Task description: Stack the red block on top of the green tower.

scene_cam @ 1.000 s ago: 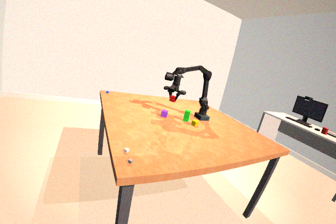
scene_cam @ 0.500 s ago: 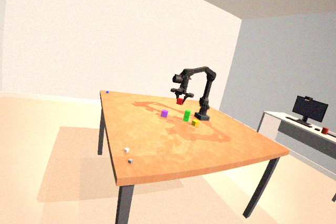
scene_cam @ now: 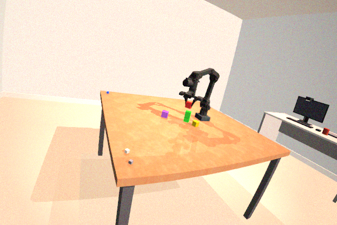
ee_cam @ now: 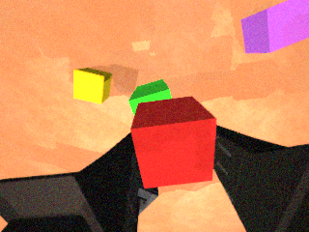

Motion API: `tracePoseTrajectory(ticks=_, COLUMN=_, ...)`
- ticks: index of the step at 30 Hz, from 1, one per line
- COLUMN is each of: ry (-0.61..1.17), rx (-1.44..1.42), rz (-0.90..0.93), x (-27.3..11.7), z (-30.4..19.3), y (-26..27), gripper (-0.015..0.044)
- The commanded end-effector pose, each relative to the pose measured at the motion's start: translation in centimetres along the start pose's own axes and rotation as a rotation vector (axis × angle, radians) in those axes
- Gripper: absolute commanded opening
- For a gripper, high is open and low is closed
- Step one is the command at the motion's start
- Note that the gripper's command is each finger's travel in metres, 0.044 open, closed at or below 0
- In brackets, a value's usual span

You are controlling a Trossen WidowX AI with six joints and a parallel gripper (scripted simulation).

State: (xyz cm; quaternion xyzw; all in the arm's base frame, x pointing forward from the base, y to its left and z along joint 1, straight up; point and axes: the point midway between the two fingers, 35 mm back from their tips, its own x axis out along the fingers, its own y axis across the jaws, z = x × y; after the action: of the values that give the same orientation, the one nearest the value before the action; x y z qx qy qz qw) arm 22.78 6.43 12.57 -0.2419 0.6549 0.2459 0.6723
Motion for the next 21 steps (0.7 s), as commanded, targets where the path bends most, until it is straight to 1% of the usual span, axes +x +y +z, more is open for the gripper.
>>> tracePoseTrajectory(ticks=1, ry=0.001, rx=0.005, rz=0.000, x=0.1, z=-0.3, y=1.2, gripper=0.0000)
tracePoseTrajectory(ticks=7, ry=0.001, rx=0.005, rz=0.000, x=0.1, z=-0.2, y=1.2, gripper=0.0000)
tracePoseTrajectory(ticks=15, ry=0.001, rx=0.005, rz=0.000, x=2.7, z=-0.2, y=1.2, gripper=0.0000)
tracePoseTrajectory(ticks=21, ry=0.001, rx=0.005, rz=0.000, x=2.9, z=-0.3, y=1.2, gripper=0.0000)
